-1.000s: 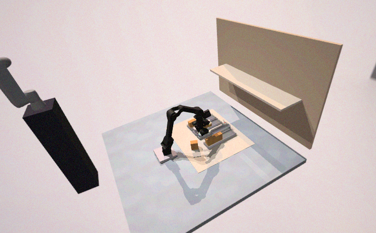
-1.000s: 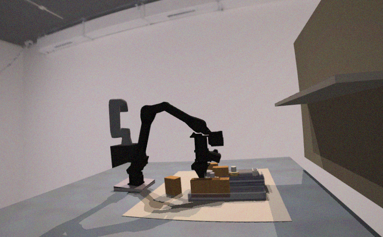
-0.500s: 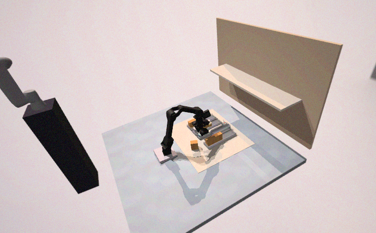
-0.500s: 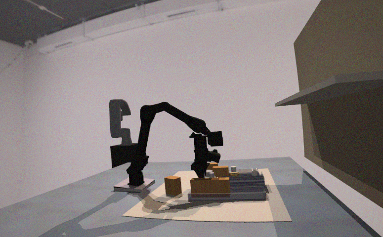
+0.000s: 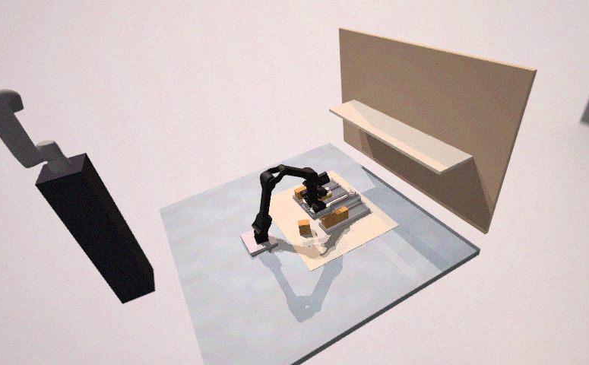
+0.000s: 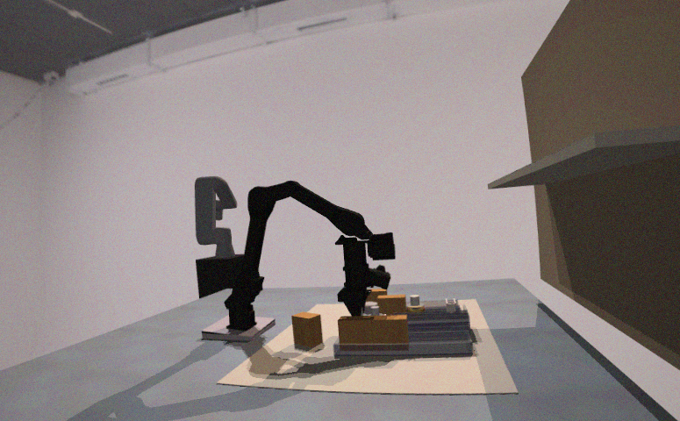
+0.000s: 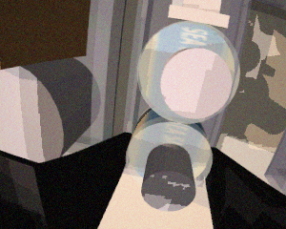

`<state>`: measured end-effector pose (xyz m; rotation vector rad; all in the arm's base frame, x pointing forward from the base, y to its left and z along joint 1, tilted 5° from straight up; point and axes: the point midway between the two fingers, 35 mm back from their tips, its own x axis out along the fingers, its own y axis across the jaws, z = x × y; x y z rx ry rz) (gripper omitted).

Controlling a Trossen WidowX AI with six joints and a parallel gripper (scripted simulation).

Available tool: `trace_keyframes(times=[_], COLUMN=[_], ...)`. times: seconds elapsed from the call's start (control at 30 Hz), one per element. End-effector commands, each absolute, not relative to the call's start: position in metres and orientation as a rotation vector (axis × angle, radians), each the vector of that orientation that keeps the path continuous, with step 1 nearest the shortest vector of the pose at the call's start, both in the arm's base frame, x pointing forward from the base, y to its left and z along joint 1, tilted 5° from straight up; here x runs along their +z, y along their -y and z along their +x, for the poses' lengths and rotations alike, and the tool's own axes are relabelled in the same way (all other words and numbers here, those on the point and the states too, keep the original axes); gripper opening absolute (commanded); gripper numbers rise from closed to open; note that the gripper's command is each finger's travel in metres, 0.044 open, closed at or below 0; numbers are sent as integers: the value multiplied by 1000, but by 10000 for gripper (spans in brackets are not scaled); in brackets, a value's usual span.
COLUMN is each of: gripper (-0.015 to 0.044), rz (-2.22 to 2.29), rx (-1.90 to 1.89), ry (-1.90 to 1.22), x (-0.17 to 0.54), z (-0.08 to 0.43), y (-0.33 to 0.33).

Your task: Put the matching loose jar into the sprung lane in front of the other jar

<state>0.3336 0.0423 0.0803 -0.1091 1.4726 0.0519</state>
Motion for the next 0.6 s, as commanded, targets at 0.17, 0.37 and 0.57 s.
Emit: trace_keyframes(times=[0.17,0.37,0.57], gripper=[0,0,0], rz=[-112,-112,-112], rx=[52,52,52], ry=[-1463,-1464,-1464], x=[80,80,80], z=[334,331,330], y=[-42,-42,-42])
